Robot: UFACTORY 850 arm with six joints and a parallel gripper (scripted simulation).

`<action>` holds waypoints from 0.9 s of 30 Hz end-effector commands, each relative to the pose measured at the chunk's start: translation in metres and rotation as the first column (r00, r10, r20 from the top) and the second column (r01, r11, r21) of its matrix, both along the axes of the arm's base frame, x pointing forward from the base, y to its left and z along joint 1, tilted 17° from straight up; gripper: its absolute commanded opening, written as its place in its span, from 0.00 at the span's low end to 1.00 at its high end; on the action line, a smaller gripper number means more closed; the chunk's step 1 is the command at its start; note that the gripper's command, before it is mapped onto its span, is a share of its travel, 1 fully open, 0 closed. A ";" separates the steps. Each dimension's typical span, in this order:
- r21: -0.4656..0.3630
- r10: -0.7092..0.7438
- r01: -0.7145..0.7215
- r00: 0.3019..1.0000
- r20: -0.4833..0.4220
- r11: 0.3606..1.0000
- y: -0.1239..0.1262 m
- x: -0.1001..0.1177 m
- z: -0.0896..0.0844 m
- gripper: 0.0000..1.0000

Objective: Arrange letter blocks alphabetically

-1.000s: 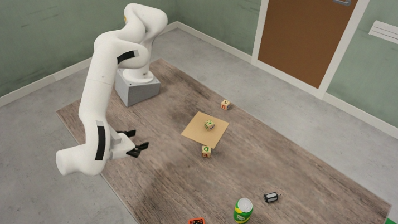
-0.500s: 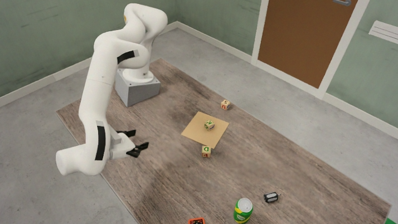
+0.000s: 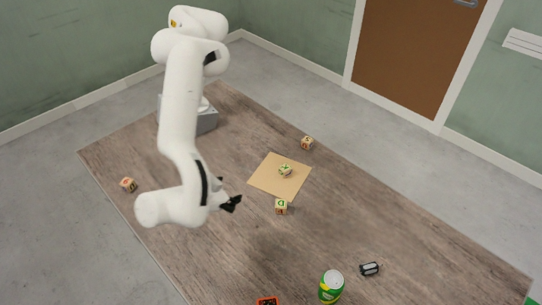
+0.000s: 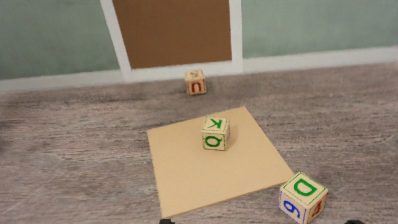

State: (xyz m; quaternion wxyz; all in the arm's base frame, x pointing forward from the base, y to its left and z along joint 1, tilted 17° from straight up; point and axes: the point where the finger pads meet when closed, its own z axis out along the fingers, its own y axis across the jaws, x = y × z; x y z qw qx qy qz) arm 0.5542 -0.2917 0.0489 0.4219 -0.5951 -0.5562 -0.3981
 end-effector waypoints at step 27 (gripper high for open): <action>-0.654 0.034 -0.050 0.999 -0.036 0.755 0.321 0.059 0.049 1.00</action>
